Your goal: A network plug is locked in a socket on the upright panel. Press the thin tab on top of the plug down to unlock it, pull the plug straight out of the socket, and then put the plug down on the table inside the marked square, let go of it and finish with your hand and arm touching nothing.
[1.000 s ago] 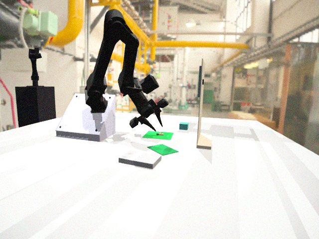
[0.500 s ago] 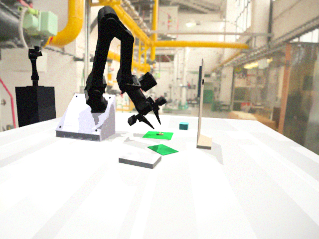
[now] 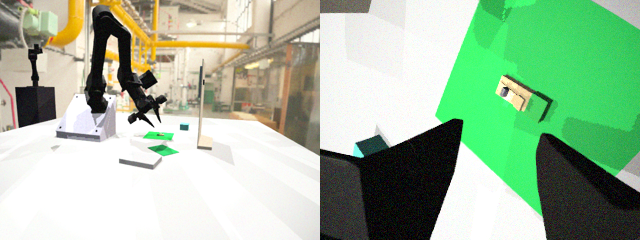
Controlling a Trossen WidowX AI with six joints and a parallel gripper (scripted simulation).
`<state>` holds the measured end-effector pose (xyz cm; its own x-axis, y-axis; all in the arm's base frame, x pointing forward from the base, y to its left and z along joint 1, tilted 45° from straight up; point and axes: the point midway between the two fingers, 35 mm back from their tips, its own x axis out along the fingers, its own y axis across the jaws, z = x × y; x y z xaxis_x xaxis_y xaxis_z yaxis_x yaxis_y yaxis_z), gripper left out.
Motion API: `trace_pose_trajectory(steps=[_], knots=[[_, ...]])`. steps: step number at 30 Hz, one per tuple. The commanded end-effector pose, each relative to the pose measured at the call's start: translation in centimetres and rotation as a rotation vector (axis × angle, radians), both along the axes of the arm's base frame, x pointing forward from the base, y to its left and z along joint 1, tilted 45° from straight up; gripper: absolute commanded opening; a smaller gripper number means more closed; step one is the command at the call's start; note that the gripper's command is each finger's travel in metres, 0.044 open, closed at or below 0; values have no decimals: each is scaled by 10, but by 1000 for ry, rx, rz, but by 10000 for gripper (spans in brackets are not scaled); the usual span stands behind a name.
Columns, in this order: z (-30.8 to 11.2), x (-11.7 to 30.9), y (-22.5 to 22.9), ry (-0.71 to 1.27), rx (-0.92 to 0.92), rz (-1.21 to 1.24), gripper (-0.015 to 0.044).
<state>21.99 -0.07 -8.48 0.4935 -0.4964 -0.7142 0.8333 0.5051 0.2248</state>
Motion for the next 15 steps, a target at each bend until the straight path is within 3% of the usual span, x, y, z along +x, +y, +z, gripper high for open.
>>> trace_pose_trajectory(steps=[1,15], knots=[[4,4,5,-13,6,-4,156],[12,6,15,-10,9,-4,156]])
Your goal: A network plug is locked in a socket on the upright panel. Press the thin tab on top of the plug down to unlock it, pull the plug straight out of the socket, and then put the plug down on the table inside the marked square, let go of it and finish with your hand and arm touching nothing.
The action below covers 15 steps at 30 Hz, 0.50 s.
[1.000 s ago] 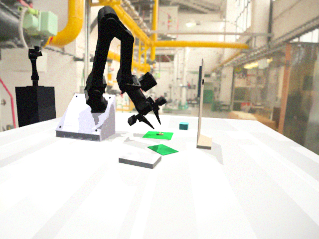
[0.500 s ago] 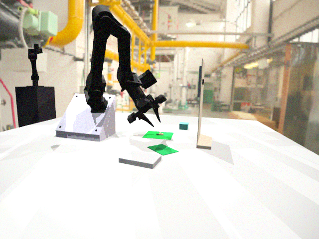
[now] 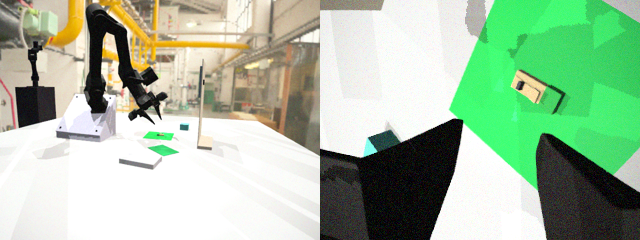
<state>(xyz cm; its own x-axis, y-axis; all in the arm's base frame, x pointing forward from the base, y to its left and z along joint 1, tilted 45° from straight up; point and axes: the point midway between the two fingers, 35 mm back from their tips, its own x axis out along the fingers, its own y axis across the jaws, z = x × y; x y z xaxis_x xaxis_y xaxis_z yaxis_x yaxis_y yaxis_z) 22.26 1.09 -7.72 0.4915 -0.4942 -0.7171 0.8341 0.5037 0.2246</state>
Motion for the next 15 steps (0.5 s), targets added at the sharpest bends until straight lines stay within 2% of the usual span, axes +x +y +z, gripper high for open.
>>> trace_pose_trajectory(steps=[1,15], knots=[[5,3,5,-13,6,-3,156],[15,4,15,-12,7,-3,156]])
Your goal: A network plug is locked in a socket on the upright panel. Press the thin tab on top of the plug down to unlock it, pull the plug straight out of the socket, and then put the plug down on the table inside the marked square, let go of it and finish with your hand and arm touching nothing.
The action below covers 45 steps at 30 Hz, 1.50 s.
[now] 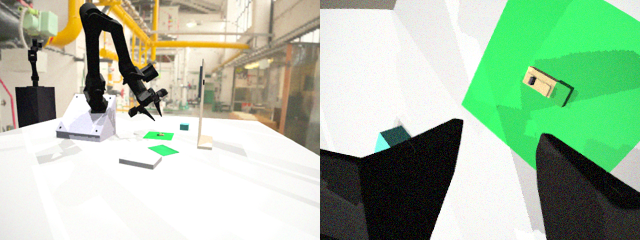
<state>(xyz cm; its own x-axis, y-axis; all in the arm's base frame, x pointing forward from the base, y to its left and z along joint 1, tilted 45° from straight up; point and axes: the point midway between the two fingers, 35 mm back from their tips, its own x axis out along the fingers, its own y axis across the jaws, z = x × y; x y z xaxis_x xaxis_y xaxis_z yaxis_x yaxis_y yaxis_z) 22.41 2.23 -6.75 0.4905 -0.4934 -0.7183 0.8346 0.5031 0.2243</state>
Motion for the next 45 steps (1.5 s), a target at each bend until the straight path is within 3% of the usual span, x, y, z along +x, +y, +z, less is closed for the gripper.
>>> trace_pose_trajectory(steps=[1,45], knots=[[6,3,5,-13,5,-3,156],[42,1,38,-5,-2,1,156]])
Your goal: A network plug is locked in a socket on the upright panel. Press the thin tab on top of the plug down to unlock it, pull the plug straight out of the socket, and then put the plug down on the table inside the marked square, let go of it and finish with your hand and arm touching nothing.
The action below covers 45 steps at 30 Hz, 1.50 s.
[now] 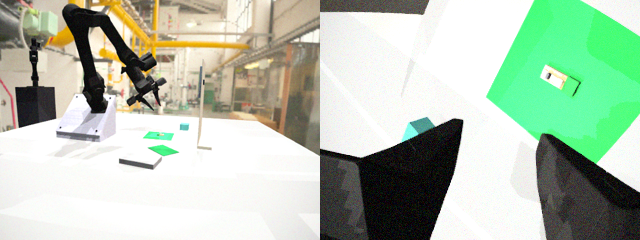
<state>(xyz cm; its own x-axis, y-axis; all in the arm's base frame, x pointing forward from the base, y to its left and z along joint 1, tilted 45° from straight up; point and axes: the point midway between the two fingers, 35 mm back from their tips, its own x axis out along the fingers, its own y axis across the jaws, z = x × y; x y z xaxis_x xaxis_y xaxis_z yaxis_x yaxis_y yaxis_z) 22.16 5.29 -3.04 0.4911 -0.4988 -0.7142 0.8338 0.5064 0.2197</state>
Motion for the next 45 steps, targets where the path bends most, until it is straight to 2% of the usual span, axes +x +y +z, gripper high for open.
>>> trace_pose_trajectory(steps=[1,32,42,43,45], knots=[[7,4,10,-5,7,-1,156],[78,6,71,-16,11,-3,156],[78,6,71,-16,11,-3,419],[78,6,71,-16,11,-3,440],[78,6,71,-16,11,-3,440]])
